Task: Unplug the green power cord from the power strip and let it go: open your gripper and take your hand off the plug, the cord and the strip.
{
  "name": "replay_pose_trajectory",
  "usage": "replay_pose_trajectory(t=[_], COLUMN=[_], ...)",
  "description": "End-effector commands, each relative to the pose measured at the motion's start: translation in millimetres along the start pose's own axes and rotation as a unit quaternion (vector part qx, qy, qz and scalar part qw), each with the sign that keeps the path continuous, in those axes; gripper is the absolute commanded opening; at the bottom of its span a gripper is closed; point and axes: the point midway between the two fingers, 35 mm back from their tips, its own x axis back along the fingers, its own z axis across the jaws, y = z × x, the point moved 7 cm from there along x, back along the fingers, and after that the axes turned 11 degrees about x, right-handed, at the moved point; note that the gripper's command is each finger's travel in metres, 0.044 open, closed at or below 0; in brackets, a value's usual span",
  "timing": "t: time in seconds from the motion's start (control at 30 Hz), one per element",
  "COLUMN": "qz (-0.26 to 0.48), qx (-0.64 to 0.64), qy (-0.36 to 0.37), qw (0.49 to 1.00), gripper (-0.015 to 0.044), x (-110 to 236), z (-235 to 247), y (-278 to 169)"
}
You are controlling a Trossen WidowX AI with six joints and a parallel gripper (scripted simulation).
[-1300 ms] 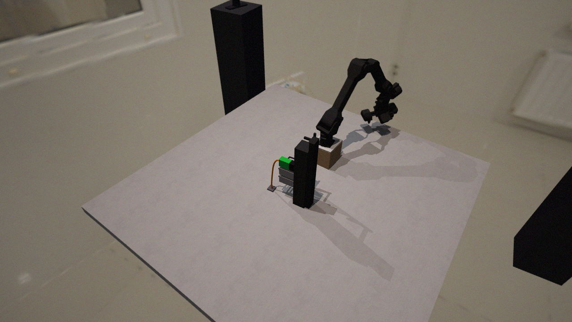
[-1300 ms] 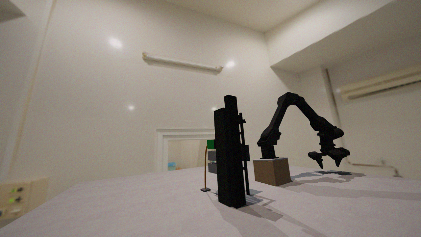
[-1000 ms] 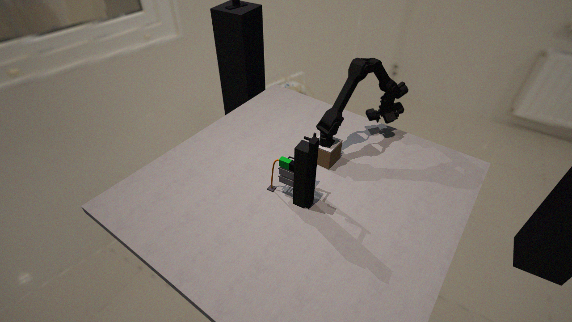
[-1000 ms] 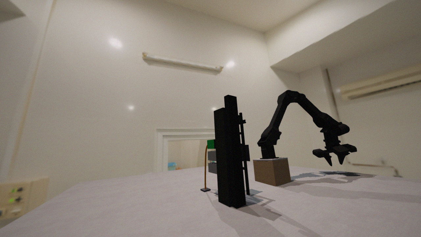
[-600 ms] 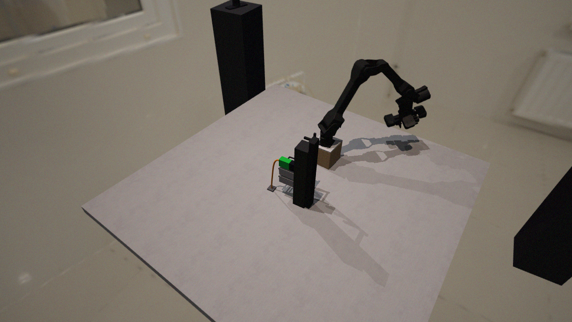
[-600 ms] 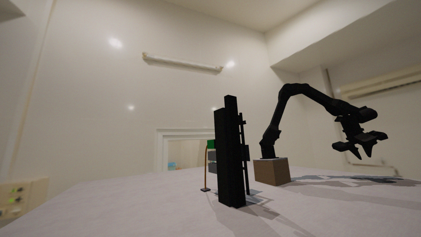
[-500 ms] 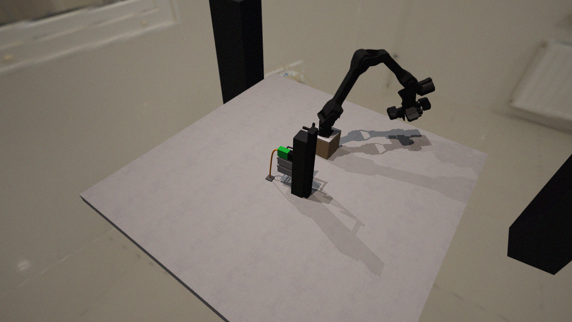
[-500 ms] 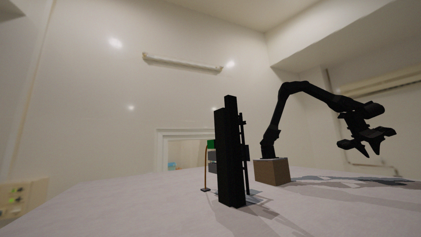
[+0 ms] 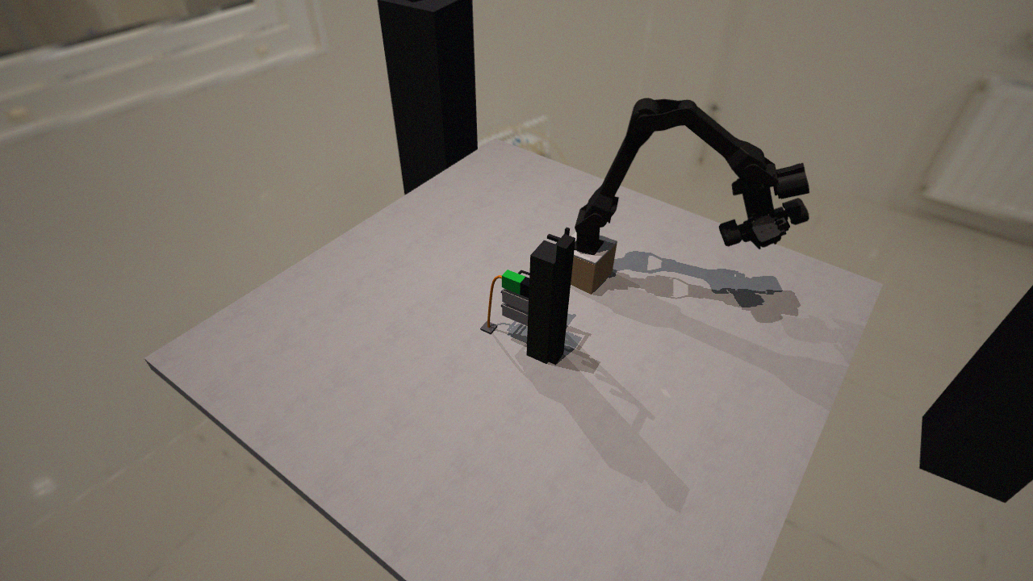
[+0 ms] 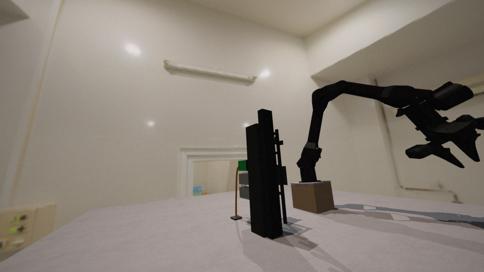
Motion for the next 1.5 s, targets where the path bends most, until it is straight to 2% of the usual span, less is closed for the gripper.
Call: replay_pose_trajectory(t=[0.0, 0.37, 0.77, 1.17, 1.47], qz=[-0.029, -0.117, -0.231, -0.36, -0.434], qx=[-0.003, -0.016, -0.003, -0.003, -0.057], qy=[0.005, 0.006, -0.011, -0.077, -0.166], qw=[1.0, 0.993, 0.973, 0.93, 0.884], gripper=[0.016, 0.016, 0.016, 0.016, 0.016], x=[19.4, 84.5, 167.1, 265.2, 339.5], z=[-12.0, -64.7, -130.9, -212.6, -296.7], y=[33.1, 117.6, 179.7, 213.4, 211.5])
